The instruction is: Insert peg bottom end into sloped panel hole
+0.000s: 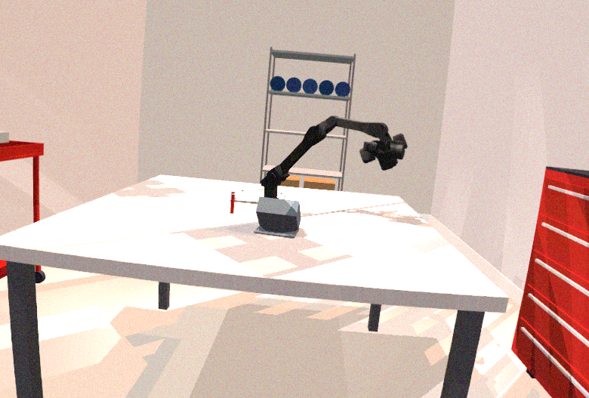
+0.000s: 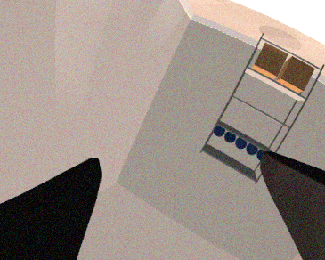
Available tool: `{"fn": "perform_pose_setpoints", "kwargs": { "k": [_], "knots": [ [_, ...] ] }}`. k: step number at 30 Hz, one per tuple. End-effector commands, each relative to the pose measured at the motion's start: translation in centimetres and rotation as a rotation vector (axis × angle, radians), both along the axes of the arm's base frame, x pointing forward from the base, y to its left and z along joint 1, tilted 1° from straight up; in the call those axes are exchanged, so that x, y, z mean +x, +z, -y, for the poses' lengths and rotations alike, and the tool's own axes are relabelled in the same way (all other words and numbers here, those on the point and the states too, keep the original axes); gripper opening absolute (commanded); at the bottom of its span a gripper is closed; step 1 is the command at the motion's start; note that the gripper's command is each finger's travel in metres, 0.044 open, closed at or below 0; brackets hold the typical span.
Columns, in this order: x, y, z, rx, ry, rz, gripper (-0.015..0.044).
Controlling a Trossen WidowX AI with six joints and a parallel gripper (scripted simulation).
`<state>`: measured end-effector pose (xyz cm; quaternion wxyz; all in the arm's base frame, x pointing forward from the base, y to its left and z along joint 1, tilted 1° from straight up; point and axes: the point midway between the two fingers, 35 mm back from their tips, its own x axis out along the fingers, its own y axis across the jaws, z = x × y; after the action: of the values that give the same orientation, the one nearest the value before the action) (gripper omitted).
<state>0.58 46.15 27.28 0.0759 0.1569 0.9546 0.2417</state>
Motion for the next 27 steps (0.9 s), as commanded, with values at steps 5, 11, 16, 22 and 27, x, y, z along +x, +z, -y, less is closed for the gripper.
{"fn": "perform_pose_setpoints", "kwargs": {
  "k": [5,11,16,22,27],
  "knots": [
    [0.7,-0.1,0.4,0.064,-0.014,0.088,0.0440],
    [3.3,-1.0,1.1,0.154,-0.057,0.204,0.0440],
    [3.9,-2.0,1.6,0.196,-0.056,0.277,0.0440],
    [6.5,-2.6,2.5,0.265,-0.087,0.377,0.0440],
    [9.0,-3.4,3.5,0.330,-0.110,0.487,0.0440]
  ]
}}
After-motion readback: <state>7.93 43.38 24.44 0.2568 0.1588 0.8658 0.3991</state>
